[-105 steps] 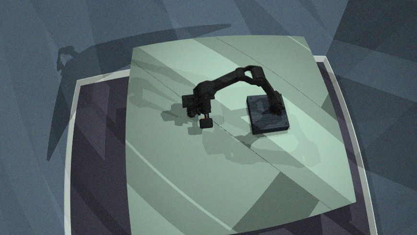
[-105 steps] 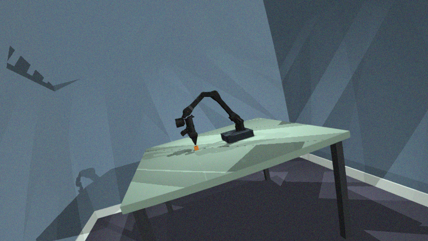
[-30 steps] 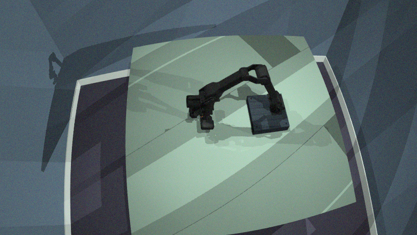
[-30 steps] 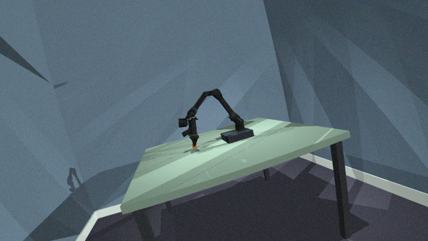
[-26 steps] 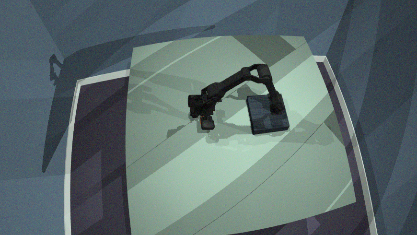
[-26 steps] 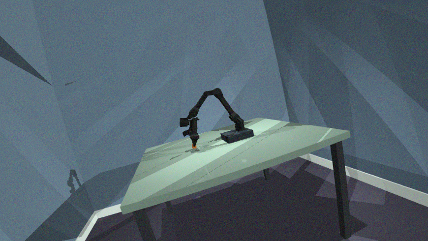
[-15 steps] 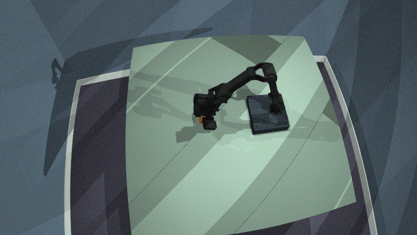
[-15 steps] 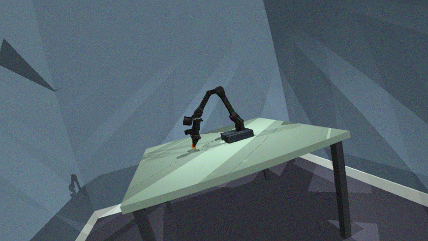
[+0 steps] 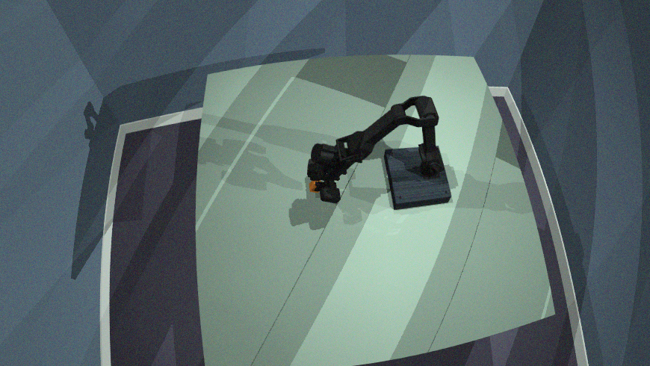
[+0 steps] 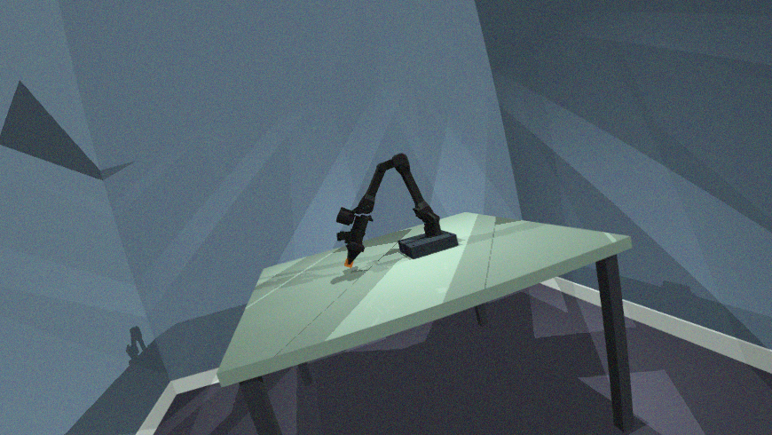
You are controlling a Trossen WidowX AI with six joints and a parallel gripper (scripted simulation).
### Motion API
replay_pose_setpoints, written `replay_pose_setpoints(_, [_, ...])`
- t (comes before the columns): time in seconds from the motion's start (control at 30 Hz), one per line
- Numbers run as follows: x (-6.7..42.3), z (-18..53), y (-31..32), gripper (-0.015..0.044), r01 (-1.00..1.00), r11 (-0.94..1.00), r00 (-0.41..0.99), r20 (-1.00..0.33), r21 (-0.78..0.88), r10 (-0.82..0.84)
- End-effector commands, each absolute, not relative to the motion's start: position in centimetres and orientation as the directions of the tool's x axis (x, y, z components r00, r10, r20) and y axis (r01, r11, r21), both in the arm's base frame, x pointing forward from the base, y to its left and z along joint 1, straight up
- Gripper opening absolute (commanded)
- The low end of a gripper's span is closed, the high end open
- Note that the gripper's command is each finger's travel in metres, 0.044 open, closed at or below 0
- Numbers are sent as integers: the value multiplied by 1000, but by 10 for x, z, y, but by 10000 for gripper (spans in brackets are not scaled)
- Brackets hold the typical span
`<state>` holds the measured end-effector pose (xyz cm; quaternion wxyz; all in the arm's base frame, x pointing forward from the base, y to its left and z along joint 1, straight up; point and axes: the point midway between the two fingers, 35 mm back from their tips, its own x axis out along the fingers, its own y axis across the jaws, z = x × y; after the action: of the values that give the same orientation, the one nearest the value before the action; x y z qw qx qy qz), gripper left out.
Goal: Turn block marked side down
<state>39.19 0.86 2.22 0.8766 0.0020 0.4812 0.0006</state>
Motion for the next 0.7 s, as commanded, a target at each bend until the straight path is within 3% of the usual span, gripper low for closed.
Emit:
replay_pose_setpoints(0.0, [394,13,8,0,-2,1000,575,-818,-2,0])
replay_pose_setpoints(0.67, [397,-10,8,0,-3,1000,794,-607,-2,1])
